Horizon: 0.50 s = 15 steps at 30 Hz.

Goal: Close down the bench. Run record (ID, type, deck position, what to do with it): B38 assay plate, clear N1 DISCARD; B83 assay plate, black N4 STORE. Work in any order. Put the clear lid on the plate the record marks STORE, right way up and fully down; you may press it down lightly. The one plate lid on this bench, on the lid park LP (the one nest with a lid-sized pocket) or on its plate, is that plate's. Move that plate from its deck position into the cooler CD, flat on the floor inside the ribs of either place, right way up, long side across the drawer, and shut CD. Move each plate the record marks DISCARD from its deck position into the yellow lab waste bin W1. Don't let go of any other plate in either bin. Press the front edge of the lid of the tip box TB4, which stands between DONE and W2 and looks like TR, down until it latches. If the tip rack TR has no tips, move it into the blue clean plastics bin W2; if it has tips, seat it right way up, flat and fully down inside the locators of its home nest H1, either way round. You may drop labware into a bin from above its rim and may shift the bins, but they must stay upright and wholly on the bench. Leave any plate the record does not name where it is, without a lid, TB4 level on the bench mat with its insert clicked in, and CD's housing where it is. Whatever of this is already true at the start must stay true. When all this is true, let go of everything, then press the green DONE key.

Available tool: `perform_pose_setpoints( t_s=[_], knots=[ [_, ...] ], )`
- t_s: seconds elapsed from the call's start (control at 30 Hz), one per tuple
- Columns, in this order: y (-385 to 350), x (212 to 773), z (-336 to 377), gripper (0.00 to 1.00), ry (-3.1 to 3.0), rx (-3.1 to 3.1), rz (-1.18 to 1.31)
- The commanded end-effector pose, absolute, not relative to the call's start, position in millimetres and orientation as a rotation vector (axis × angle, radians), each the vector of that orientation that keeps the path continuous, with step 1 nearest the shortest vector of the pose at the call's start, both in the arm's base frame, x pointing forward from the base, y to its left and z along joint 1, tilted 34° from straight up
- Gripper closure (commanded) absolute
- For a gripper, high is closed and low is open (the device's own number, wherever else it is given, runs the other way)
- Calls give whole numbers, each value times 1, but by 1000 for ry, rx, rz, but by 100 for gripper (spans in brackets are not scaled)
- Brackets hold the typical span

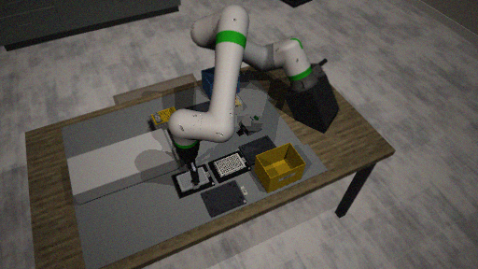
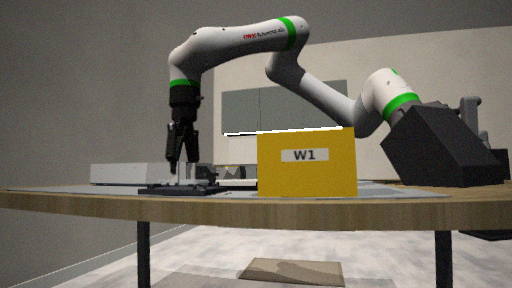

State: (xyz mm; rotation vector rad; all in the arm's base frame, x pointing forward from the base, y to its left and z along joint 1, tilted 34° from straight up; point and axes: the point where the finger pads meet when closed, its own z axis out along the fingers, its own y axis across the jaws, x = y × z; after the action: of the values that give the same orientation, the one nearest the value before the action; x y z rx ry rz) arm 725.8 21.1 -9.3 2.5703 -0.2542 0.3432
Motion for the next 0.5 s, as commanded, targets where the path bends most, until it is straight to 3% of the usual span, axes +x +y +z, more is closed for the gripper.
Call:
perform_pose_setpoints(
  t_s=[0.0, 0.47],
  knots=[
    [21, 726, -9, 100, -254, 2570, 344],
    [23, 725, -7, 100, -254, 2570, 344]
  ],
)
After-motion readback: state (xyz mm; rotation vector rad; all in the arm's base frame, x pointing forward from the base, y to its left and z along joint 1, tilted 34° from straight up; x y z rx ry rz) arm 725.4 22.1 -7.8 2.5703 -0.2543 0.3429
